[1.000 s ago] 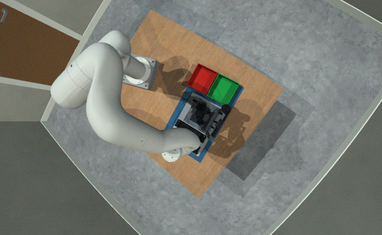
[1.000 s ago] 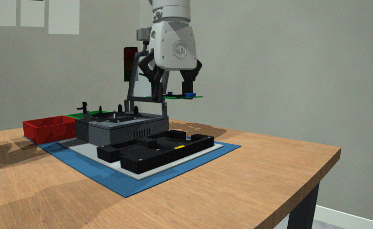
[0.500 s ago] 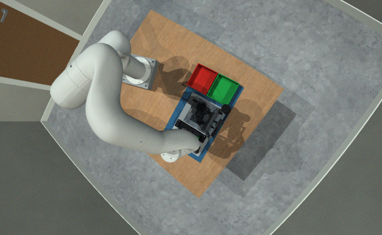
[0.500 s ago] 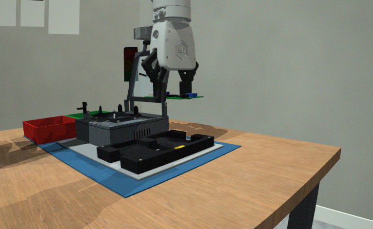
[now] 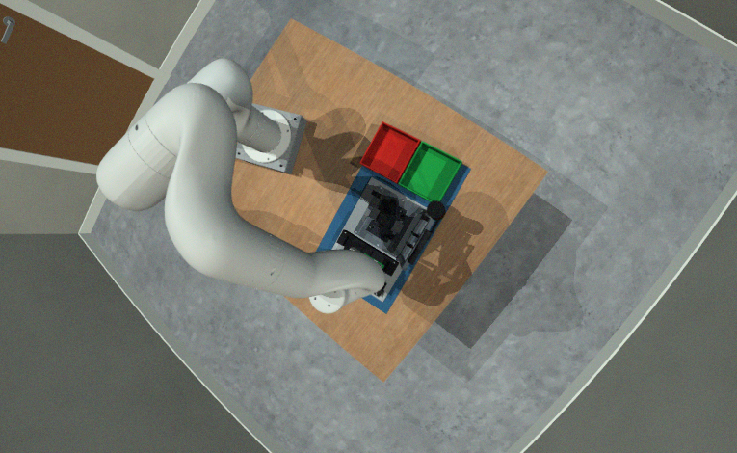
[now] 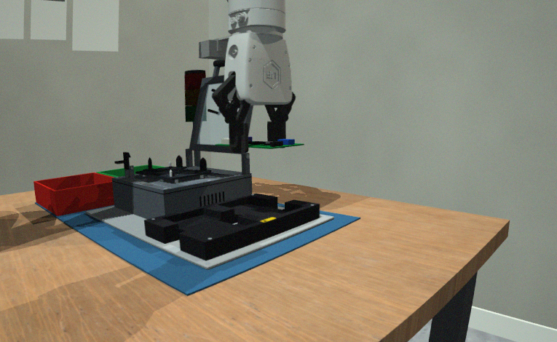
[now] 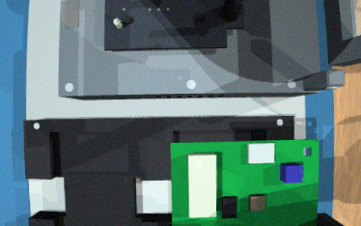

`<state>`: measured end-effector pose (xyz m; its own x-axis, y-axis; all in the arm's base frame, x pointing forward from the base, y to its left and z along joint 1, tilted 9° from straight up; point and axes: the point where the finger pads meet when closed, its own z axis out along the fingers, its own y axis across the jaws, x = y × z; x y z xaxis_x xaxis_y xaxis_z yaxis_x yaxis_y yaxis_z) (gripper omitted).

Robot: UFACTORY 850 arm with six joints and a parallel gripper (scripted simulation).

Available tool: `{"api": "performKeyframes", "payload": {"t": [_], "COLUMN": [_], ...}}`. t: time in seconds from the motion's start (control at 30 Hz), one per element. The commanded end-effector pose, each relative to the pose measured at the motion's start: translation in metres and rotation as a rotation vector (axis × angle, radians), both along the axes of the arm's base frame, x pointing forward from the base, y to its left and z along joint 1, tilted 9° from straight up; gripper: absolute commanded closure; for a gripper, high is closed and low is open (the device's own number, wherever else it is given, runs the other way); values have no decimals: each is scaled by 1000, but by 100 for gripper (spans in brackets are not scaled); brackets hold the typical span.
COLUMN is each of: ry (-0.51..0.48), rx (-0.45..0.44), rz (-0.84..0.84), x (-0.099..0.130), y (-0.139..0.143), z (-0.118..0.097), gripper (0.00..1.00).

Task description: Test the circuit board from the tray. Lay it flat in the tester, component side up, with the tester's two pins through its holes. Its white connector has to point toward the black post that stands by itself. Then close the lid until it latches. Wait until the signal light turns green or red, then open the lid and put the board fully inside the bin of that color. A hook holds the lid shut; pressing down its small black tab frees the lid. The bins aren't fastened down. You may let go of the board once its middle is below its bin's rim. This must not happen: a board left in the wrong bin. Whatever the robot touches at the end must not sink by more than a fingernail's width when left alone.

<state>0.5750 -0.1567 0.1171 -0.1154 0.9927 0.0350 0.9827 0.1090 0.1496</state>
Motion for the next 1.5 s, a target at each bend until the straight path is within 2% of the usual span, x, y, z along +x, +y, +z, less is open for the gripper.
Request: {"api": "performKeyframes", "payload": {"t": [0.0,0.83,1.47], "ry": [-2,-2,-2], "rx": [0,-1,-1], "rz": [0,1,1], "x": [1,0,-12], "y": [0,3,33], "z": [1,1,3], "gripper": [21,21,21]}}
